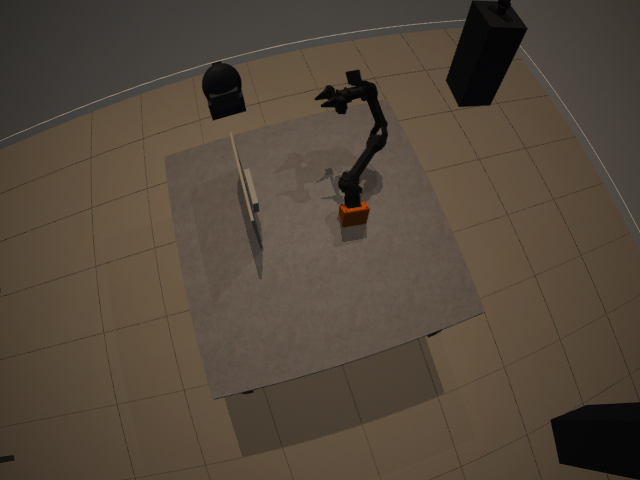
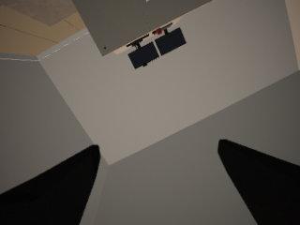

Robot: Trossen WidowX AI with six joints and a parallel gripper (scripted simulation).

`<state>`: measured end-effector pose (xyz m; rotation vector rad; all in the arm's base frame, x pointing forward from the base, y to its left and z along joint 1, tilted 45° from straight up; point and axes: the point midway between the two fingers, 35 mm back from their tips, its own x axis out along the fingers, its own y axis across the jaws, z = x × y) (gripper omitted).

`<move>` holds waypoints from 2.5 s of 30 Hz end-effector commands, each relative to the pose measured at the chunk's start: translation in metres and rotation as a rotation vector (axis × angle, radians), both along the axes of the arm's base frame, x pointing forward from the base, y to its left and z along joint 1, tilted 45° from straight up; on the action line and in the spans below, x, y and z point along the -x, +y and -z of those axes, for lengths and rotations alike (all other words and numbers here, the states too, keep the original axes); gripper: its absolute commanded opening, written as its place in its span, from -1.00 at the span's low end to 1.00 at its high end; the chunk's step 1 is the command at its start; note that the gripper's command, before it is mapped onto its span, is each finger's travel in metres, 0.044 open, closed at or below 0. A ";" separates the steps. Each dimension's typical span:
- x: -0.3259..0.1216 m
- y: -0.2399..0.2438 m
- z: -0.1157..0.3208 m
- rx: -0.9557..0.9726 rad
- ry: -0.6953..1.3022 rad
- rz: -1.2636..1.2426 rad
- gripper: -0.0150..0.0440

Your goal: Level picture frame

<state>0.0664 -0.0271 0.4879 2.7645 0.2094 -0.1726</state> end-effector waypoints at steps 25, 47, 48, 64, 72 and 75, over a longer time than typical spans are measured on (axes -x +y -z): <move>-0.126 0.041 0.159 1.482 -0.202 -0.168 0.39; -0.154 0.022 0.272 2.155 -0.277 -0.220 0.39; -0.154 0.022 0.272 2.155 -0.277 -0.220 0.39; -0.154 0.022 0.272 2.155 -0.277 -0.220 0.39; -0.154 0.022 0.272 2.155 -0.277 -0.220 0.39; -0.154 0.022 0.272 2.155 -0.277 -0.220 0.39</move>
